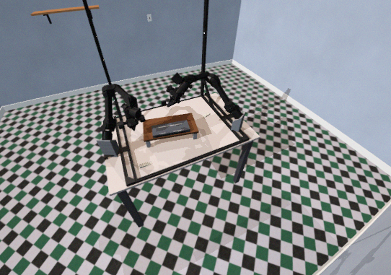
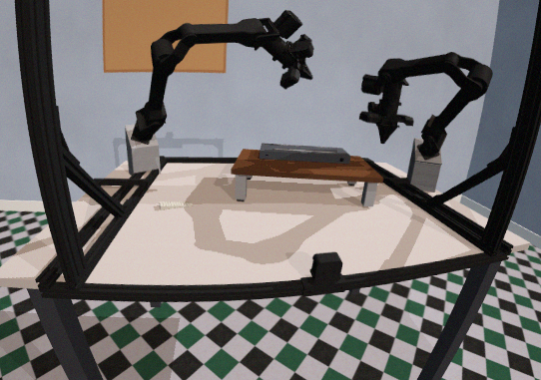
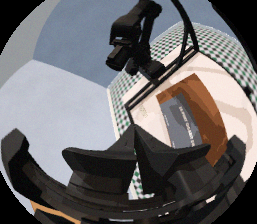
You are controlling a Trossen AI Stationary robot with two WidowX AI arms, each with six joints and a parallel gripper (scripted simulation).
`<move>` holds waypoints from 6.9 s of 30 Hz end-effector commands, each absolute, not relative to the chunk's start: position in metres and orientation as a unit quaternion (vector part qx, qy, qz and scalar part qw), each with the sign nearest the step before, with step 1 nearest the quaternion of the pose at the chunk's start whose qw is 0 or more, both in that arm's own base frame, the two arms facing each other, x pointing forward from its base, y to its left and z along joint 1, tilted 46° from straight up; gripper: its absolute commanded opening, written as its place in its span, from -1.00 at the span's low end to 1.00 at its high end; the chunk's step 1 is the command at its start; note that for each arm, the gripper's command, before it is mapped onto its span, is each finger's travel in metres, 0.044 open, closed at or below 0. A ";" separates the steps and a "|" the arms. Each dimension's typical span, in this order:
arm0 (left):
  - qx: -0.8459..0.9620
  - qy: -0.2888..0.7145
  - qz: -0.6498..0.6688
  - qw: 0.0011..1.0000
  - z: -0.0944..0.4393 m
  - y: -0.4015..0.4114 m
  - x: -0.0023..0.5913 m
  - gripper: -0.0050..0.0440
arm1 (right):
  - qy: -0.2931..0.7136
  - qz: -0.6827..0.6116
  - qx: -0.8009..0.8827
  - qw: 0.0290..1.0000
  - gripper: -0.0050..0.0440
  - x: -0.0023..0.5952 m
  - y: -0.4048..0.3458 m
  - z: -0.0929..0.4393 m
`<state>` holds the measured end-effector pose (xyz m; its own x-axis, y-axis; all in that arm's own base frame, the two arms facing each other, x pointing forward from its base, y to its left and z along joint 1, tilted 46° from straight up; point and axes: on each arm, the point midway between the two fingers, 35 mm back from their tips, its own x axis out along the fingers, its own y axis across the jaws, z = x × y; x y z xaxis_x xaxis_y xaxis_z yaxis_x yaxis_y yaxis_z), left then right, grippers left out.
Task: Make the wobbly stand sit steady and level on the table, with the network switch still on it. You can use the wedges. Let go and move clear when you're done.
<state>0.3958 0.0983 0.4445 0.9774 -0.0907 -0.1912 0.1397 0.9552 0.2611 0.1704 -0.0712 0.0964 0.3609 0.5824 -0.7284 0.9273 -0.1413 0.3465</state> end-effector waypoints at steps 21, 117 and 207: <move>-0.007 0.364 -0.227 0.903 0.267 0.056 0.362 -0.80 | 0.522 -0.218 0.723 0.396 -0.80 0.170 -0.071 0.096; -0.131 0.471 -0.311 0.815 0.213 0.017 0.308 -0.80 | 0.522 -0.218 0.723 0.396 -0.80 0.170 -0.071 0.096; 0.204 -0.503 0.138 0.828 0.758 0.055 0.186 -0.80 | 0.522 -0.218 0.723 0.396 -0.80 0.170 -0.071 0.096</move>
